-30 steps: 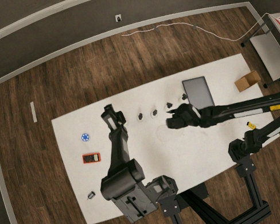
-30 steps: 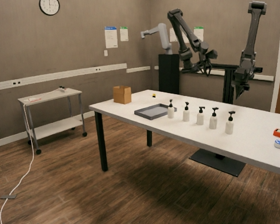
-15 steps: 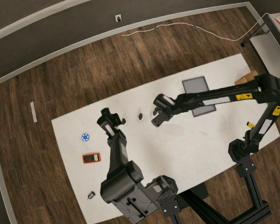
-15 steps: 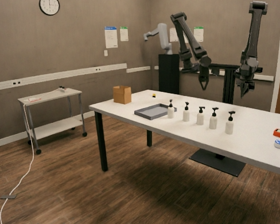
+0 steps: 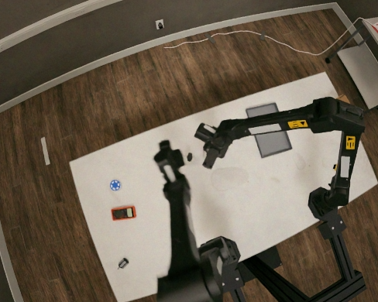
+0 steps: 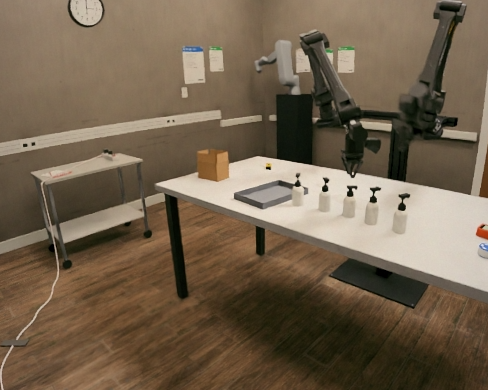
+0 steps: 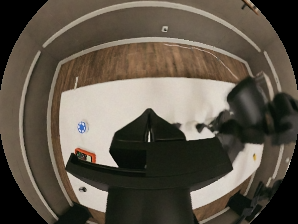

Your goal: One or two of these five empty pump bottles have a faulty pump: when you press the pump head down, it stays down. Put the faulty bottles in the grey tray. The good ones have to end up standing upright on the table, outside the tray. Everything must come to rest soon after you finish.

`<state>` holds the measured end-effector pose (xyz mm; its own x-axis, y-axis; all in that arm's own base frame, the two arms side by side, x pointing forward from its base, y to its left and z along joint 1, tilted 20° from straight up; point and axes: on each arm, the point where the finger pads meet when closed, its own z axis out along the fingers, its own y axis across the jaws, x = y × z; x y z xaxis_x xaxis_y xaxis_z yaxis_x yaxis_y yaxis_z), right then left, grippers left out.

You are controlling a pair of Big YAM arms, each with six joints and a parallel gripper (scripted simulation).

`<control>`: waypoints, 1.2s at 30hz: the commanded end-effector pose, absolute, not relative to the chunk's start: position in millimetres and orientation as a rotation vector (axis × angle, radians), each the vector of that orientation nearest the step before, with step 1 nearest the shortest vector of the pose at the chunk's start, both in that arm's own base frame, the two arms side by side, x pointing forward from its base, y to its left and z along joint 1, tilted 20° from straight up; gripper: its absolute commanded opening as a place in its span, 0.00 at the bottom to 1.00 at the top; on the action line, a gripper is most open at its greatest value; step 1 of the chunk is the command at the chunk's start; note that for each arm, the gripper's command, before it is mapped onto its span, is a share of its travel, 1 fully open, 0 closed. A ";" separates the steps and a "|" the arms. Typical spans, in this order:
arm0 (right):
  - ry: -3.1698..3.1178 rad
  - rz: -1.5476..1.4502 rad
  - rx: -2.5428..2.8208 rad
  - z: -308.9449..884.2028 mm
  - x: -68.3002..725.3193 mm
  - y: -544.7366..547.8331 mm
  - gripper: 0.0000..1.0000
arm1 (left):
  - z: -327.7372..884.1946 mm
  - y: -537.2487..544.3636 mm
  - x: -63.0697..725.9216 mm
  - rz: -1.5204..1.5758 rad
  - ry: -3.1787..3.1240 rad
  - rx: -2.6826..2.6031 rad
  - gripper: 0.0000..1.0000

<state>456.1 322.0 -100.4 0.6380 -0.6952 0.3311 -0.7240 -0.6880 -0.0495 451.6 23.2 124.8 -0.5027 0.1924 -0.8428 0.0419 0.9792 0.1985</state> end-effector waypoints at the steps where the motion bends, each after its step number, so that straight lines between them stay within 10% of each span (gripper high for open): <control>1: -1.176 0.524 2.804 -81.7 472.7 341.8 0.51 | 146.3 -37.5 402.2 0.130 2.105 0.189 0.00; 36: -1.181 0.522 2.796 -85.5 469.2 337.5 0.51 | 147.3 -108.2 196.5 0.079 1.850 0.462 0.00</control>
<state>457.3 323.5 -98.9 0.6486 -0.6857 0.3304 -0.7167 -0.6963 -0.0383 200.2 -108.2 145.1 -0.2435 0.3715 -0.8959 0.2750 0.9123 0.3035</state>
